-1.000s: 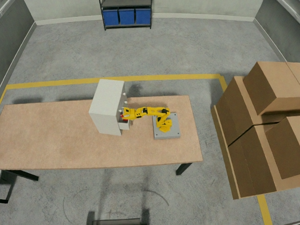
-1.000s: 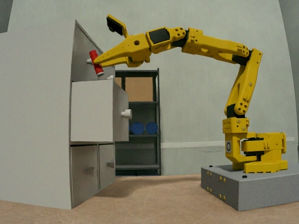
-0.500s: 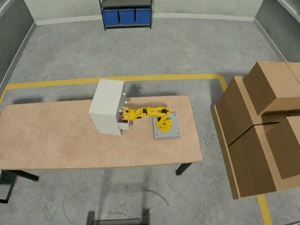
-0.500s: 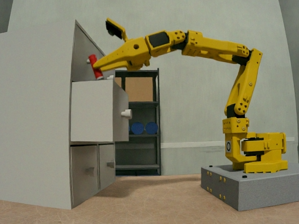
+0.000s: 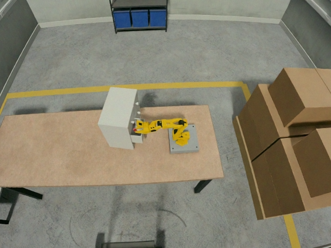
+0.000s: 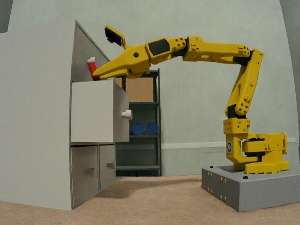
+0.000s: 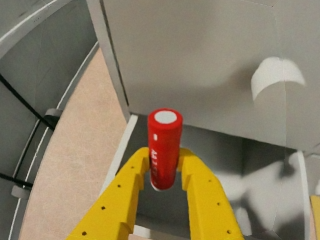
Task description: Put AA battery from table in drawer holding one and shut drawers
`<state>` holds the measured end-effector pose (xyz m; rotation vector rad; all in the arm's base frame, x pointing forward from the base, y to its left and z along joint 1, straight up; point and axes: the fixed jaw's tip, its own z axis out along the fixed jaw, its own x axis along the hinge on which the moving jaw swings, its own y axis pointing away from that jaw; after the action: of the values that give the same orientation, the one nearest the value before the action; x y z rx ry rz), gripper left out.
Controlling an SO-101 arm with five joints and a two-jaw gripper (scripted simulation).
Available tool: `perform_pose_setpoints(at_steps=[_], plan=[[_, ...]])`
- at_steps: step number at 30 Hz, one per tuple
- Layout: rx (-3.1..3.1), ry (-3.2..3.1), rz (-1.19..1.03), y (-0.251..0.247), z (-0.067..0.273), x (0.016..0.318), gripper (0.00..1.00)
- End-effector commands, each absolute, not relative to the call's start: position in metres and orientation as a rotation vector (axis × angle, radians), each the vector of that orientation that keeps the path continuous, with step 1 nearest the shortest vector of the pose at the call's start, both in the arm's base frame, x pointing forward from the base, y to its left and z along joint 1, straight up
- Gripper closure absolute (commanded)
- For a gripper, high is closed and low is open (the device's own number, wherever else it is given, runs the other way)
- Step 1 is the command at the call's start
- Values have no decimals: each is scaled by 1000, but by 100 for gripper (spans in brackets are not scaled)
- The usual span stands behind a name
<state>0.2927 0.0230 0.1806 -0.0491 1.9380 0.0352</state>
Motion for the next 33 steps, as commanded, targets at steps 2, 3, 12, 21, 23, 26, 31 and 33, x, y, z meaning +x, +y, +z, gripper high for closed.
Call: perform_pose_setpoints(at_steps=[2, 3, 12, 21, 23, 26, 31, 33], plan=[[-48, 1921, 35, 22, 171, 290, 100], [-48, 1921, 35, 23, 168, 290, 100], [-48, 1921, 35, 23, 168, 290, 100], [-48, 1921, 35, 22, 169, 289, 100], [-48, 1921, 34, 22, 169, 289, 100], [-48, 1921, 34, 22, 169, 289, 100], [-47, 1921, 34, 22, 170, 289, 100], [-47, 1921, 34, 22, 170, 289, 100]])
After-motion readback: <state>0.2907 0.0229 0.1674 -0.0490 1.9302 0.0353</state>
